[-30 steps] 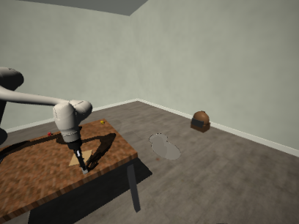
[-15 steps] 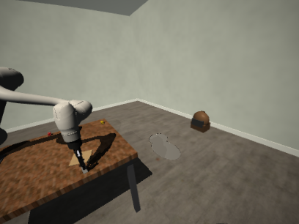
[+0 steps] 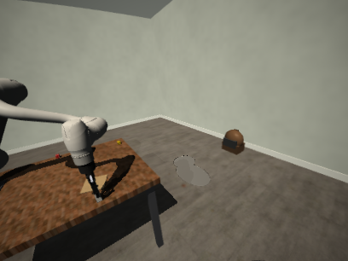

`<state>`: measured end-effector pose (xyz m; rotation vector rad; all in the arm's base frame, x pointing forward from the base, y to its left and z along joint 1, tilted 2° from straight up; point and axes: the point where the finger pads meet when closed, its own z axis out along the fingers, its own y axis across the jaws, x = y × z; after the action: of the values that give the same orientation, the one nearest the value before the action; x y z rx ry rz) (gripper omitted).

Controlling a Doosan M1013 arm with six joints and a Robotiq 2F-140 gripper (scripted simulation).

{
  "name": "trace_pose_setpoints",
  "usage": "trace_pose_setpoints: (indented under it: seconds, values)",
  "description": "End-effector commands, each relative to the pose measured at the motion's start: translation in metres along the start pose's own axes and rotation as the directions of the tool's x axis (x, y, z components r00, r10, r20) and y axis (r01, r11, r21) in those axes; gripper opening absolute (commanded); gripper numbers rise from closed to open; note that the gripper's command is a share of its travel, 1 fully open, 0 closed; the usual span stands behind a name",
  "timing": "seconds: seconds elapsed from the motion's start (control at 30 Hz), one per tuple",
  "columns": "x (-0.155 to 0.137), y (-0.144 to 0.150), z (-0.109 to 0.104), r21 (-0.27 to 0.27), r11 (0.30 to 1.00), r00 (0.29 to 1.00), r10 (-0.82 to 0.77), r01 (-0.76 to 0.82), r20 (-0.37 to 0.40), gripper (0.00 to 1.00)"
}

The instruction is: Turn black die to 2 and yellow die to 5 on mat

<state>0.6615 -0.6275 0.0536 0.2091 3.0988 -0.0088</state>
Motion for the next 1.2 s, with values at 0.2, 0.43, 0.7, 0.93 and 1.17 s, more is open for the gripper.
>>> trace_pose_setpoints:
  seconds: [0.2, 0.43, 0.7, 0.93, 1.17]
  values:
    - [0.0, 0.0, 0.0, 0.0, 1.0, 1.0, 0.0, 0.0, 0.0, 0.24]
    - [0.0, 0.0, 0.0, 0.0, 1.0, 1.0, 0.0, 0.0, 0.0, 0.24]
    - [0.0, 0.0, -0.011, 0.0, 1.0, 1.0, 0.0, 0.0, 0.0, 0.24]
    - [0.0, 0.0, -0.043, 0.0, 1.0, 1.0, 0.0, 0.0, 0.0, 0.24]
    - [0.0, 0.0, -0.09, 0.0, 1.0, 1.0, 0.0, 0.0, 0.0, 0.24]
